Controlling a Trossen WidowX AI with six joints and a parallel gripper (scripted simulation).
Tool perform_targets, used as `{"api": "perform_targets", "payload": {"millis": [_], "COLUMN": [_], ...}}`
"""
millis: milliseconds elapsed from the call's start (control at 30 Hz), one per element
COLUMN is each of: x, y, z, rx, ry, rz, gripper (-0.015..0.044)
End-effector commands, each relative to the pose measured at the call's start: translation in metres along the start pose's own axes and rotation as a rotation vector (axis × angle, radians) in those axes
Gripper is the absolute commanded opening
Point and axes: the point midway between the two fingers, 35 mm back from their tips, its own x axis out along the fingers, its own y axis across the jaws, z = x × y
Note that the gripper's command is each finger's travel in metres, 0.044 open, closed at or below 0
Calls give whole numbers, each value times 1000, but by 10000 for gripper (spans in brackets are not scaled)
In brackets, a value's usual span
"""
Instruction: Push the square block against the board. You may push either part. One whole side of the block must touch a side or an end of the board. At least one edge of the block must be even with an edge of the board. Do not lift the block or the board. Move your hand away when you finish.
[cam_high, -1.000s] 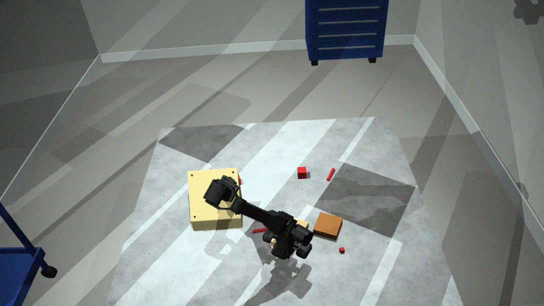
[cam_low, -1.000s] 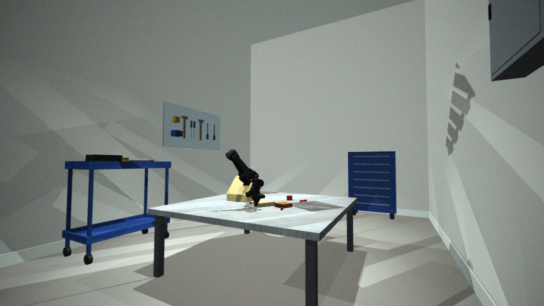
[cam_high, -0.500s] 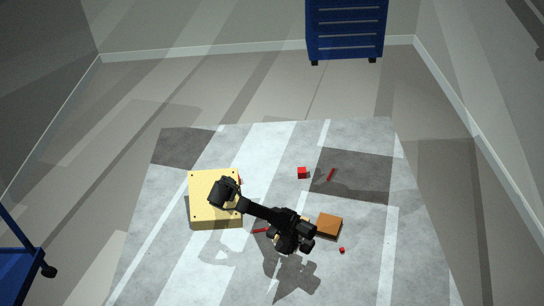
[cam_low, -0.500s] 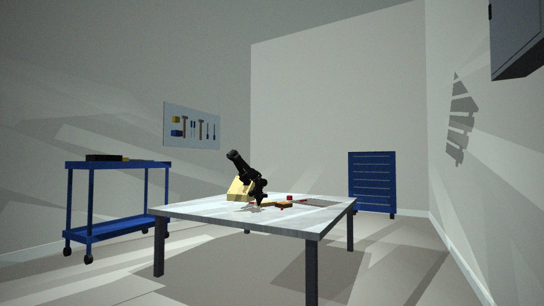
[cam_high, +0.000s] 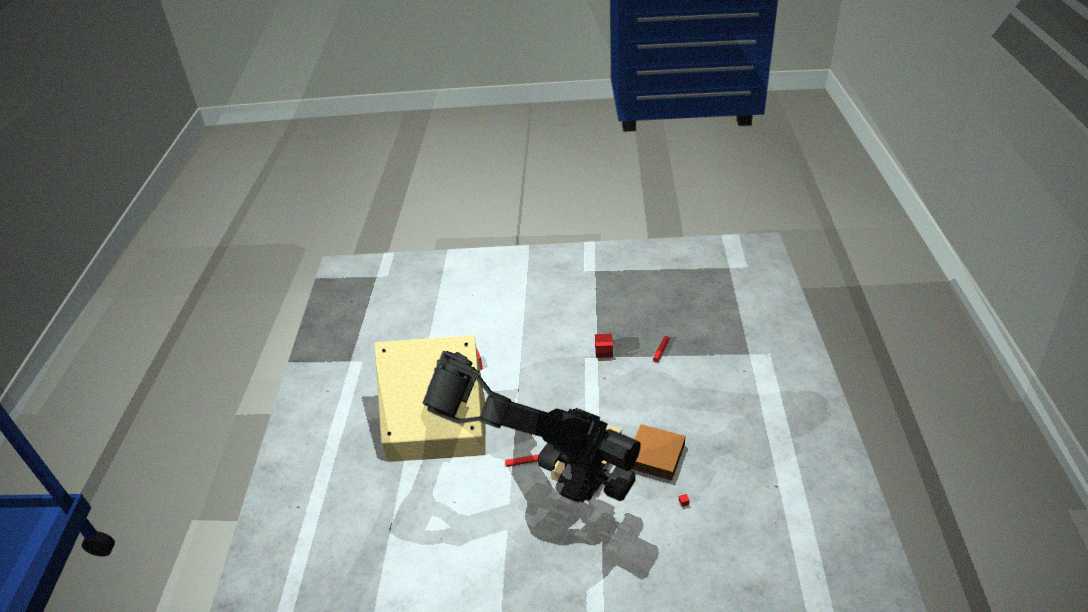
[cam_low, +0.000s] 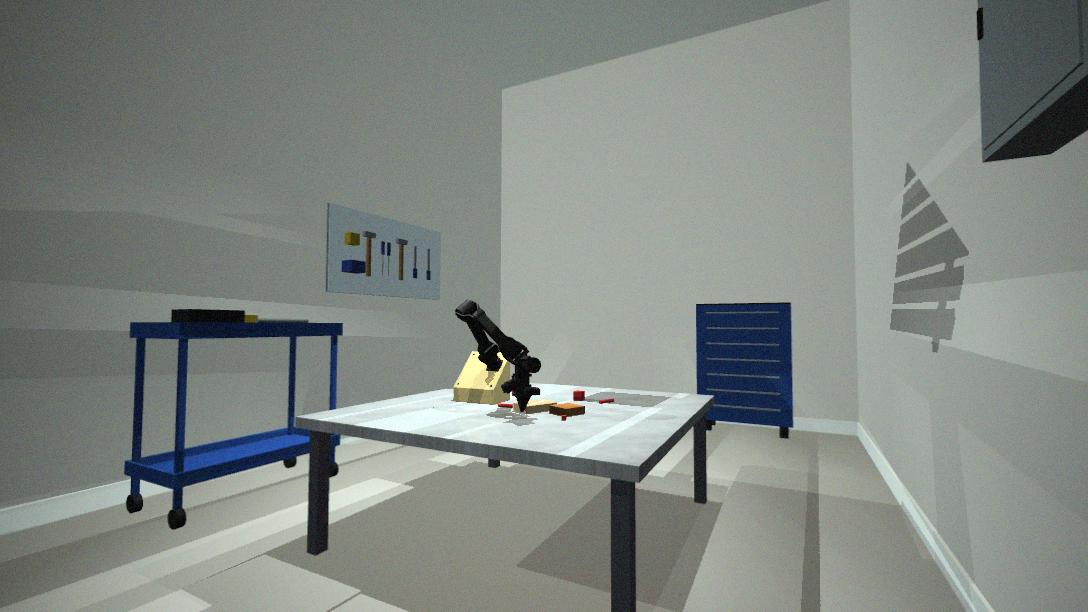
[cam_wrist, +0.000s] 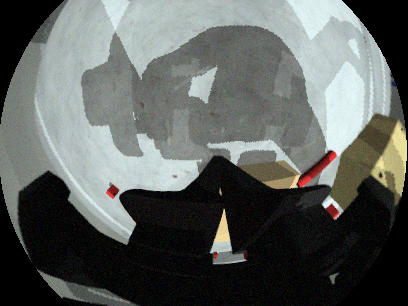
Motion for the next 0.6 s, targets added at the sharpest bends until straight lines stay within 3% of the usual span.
{"api": "perform_targets", "payload": {"millis": [0, 567], "x": [3, 3], "y": [-2, 0], "z": [-2, 25], "rx": [-5, -5], "ry": [10, 7], "rz": [-13, -10], "gripper": [0, 0]}}
